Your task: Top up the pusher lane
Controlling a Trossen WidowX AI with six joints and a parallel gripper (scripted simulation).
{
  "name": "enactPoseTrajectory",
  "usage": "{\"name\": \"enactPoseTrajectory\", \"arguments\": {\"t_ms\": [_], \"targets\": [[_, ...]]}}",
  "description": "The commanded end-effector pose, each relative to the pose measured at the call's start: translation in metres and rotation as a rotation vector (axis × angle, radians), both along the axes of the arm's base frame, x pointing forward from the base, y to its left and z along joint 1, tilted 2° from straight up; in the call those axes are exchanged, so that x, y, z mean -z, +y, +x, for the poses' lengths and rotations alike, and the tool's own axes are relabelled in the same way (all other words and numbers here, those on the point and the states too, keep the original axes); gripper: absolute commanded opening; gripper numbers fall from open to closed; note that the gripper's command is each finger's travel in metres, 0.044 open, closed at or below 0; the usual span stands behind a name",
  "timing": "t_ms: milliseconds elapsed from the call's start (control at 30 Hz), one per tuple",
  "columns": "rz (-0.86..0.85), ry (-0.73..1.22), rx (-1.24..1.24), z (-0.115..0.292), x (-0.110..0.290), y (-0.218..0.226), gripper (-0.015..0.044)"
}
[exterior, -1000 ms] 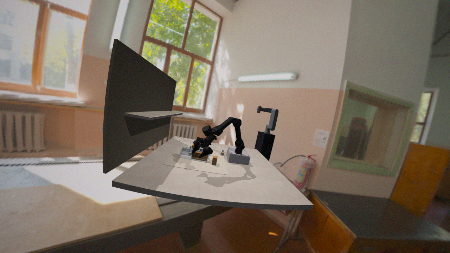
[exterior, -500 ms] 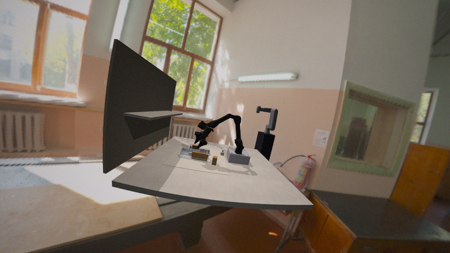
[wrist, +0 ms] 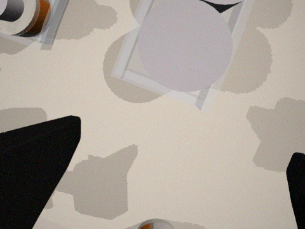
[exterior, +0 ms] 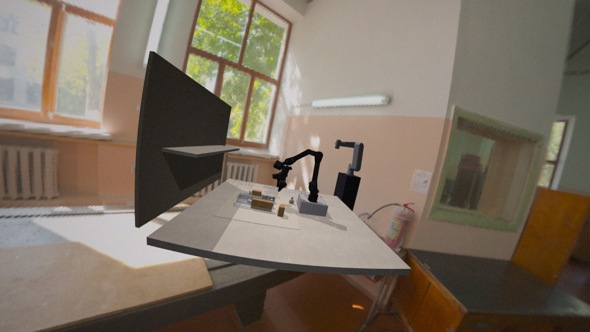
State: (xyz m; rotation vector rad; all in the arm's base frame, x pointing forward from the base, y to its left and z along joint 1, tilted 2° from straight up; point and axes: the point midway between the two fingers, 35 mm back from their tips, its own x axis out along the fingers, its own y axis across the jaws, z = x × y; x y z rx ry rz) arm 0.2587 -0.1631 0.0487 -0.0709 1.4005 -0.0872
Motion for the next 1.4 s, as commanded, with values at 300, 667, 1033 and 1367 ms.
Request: {"name": "enactPoseTrajectory", "arguments": {"t_ms": [300, 667, 1033, 1367], "targets": [[0.124, 0.178, 0.174, -0.140, 0.013, -0.011, 0.0440], [0.124, 0.178, 0.174, -0.138, 0.051, -0.013, 0.0440], [0.124, 0.178, 0.174, -0.139, 0.069, -0.013, 0.0440], [0.124, 0.178, 0.174, -0.139, 0.085, -0.012, 0.0440]]}}
